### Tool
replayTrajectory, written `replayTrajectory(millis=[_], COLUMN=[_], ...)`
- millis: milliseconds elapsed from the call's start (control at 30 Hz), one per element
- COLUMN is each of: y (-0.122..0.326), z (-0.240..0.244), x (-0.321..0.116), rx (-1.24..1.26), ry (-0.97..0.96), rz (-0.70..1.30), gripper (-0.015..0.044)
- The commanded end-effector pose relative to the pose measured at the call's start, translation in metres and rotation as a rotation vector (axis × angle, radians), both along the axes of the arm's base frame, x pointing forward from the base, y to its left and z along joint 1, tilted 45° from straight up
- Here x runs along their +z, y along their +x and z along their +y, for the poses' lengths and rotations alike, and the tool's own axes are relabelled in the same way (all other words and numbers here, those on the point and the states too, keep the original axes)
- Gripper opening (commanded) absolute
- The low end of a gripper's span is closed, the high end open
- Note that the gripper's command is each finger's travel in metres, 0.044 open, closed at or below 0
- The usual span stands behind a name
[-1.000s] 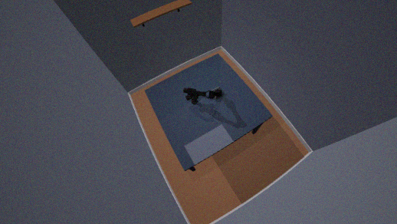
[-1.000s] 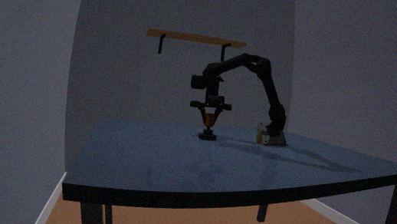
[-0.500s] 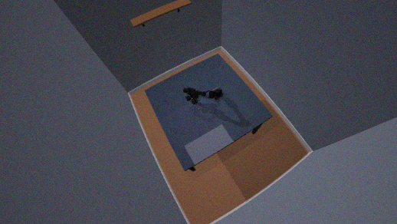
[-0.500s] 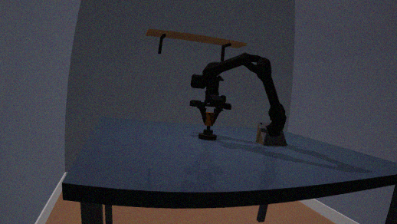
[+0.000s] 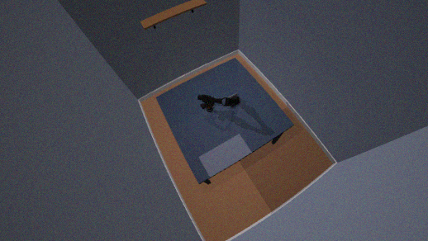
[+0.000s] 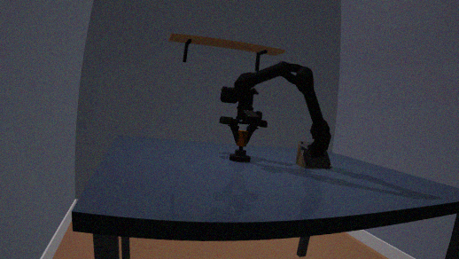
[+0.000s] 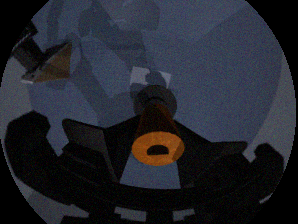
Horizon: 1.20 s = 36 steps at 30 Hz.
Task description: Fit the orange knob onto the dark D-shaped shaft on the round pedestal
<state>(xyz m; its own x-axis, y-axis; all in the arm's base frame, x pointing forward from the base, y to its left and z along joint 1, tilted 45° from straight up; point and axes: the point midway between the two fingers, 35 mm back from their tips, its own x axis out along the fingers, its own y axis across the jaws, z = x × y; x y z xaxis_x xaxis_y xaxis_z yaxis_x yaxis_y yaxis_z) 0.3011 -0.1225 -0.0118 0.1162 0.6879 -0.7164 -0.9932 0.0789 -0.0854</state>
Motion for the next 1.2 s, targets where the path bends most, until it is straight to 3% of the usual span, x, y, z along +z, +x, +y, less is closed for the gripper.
replayTrajectory(millis=[0, 600, 833, 1167], y=[0.0002, -0.0004, -0.0001, 0.0004], z=[-0.0002, -0.0030, -0.0026, -0.0006], x=[-0.0004, 0.0032, 0.0022, -0.0006], rx=[0.002, 0.002, 0.145, 0.152], ry=[-0.001, -0.001, -0.024, -0.025], rz=[-0.005, -0.005, -0.142, -0.149], gripper=[0.0000, 0.0000, 0.0000, 0.0000])
